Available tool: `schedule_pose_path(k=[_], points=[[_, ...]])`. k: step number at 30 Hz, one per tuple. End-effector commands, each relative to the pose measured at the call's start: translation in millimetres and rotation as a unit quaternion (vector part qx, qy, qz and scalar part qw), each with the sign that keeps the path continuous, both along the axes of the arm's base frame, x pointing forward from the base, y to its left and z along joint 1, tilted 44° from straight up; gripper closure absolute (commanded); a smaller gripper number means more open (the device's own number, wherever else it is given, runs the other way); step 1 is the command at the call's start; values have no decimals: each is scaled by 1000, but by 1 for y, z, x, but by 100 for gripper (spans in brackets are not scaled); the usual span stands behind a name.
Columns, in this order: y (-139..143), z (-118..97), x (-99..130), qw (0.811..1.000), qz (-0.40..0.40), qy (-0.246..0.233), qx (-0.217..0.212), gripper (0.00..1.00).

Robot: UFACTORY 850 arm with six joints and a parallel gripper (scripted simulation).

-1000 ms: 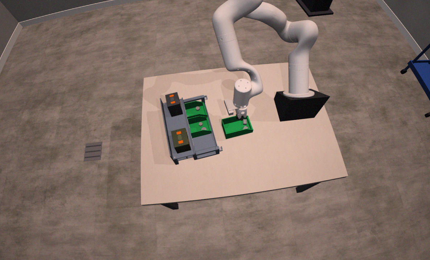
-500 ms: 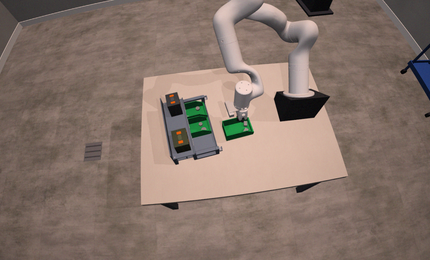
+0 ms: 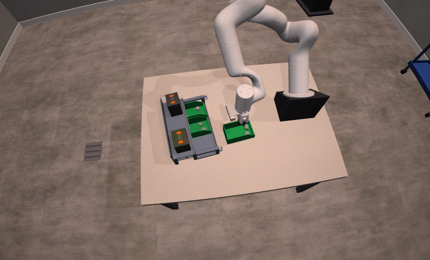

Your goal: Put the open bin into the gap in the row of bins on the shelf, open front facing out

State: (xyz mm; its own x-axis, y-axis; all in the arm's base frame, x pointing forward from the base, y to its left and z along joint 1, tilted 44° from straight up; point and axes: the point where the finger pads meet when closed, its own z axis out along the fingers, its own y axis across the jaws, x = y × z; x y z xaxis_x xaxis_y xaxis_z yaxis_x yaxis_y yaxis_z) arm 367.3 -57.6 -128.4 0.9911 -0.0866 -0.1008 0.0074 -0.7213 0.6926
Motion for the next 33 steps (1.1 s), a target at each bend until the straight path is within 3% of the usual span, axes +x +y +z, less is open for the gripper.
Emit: schedule_pose_path(k=[1, 6, 33], points=[[1, 0, 1, 1000, 0, -1, 0, 100], [12, -12, 1, 1000, 0, -1, 0, 100], [9, -8, 1, 1000, 0, -1, 0, 100]])
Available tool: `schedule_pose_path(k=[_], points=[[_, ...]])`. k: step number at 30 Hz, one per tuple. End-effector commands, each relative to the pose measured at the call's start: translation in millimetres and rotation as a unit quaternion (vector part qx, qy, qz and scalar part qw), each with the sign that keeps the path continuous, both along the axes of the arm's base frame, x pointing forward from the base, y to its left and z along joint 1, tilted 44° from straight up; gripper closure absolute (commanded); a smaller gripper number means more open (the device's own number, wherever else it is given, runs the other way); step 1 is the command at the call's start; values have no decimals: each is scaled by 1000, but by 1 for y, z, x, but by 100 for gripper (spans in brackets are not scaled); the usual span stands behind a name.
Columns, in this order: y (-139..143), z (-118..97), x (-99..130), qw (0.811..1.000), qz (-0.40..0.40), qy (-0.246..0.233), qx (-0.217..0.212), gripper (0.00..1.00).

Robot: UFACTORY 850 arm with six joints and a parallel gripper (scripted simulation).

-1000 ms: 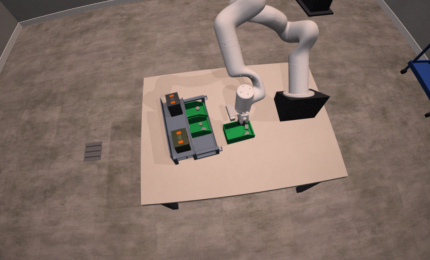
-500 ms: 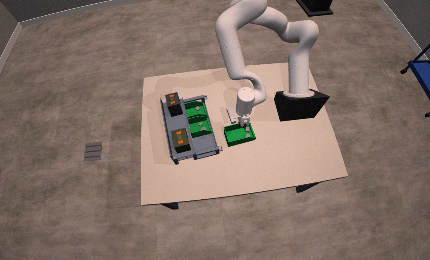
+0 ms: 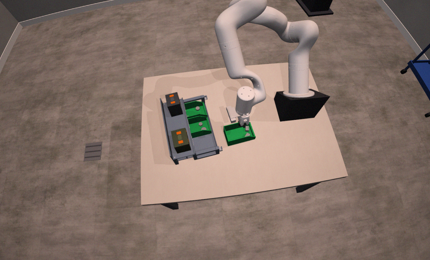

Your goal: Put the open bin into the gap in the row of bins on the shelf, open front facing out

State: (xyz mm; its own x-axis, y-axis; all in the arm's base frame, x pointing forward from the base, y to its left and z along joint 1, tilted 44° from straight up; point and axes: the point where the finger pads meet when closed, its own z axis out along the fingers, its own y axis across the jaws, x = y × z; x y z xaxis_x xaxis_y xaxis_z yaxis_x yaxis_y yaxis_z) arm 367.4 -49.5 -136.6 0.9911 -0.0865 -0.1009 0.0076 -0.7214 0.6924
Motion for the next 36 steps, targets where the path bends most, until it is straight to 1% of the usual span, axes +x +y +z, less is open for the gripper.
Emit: schedule_pose_path(k=[1, 19, 24, 36], points=[[1, 0, 1, 1000, 0, -1, 0, 100], [-1, 2, 1, 1000, 0, -1, 0, 100], [-3, 1, 16, 1000, 0, -1, 0, 100], [-3, 1, 16, 1000, 0, -1, 0, 100]])
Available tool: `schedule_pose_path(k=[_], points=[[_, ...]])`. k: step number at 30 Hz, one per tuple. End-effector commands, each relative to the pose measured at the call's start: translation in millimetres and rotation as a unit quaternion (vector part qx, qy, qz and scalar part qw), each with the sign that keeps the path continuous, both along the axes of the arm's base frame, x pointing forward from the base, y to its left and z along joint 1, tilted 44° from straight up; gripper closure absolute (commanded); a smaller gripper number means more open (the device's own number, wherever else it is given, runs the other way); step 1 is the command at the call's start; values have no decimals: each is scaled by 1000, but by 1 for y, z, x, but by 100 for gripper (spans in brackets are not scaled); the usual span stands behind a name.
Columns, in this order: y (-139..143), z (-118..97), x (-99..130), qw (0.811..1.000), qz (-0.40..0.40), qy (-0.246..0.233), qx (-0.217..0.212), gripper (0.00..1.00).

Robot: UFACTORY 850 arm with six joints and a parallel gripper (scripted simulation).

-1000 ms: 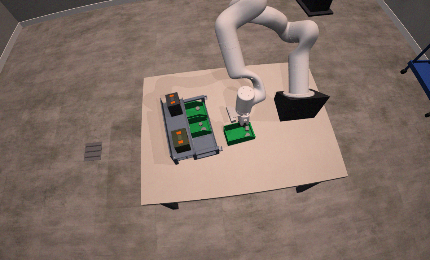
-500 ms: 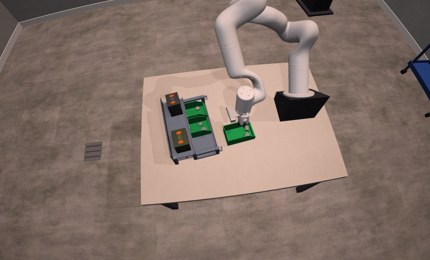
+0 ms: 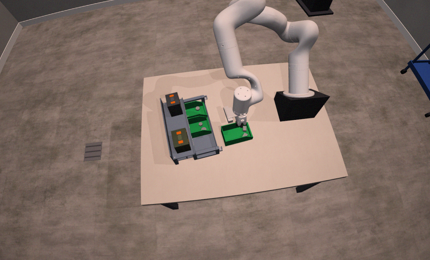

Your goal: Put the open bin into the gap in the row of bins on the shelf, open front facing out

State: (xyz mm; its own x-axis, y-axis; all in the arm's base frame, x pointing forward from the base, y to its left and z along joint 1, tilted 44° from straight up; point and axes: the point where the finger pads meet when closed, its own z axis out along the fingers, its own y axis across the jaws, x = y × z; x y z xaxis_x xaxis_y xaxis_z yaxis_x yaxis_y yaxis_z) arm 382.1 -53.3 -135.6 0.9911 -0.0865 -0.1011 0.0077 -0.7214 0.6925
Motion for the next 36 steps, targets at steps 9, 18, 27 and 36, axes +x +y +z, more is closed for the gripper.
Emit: schedule_pose_path(k=[9, 18, 27, 36], points=[[-1, -1, 16, 1000, 0, -1, 0, 100], [-2, -1, 20, 1000, 0, -1, 0, 100], [-4, -2, 38, 1000, 0, -1, 0, 100], [-4, -2, 39, 1000, 0, -1, 0, 100]])
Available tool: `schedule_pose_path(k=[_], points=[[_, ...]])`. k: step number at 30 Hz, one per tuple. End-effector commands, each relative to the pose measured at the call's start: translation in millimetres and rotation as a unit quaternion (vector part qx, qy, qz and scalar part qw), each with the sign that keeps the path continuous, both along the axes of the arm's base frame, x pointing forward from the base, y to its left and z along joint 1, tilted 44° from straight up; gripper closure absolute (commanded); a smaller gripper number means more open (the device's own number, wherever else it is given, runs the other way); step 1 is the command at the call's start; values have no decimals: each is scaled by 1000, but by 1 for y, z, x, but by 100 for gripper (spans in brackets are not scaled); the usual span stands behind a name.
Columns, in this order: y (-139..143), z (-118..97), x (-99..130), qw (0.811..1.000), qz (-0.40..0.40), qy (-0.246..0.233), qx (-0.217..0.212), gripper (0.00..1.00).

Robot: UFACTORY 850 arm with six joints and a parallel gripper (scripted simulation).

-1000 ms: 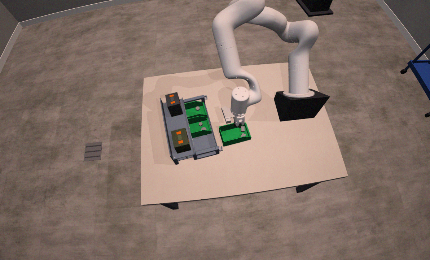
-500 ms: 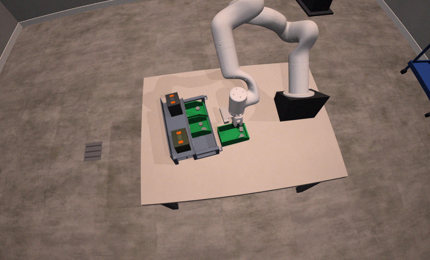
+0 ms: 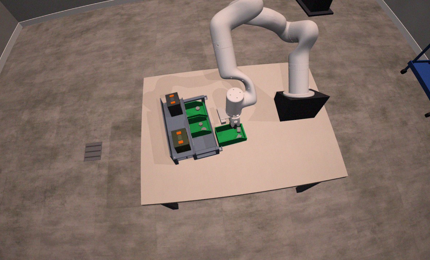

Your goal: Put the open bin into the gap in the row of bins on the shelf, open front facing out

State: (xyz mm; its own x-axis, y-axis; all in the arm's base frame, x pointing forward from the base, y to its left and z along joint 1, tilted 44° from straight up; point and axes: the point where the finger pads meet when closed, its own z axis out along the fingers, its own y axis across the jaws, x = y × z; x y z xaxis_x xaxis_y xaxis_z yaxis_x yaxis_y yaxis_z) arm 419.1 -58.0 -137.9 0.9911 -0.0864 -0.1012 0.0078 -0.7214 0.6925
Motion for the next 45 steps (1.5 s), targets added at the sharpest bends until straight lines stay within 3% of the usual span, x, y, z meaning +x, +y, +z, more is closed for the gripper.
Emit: schedule_pose_path(k=[1, 45], points=[[0, 0, 2, 1000, 0, -1, 0, 100], [-4, -5, -7, 1000, 0, -1, 0, 100]])
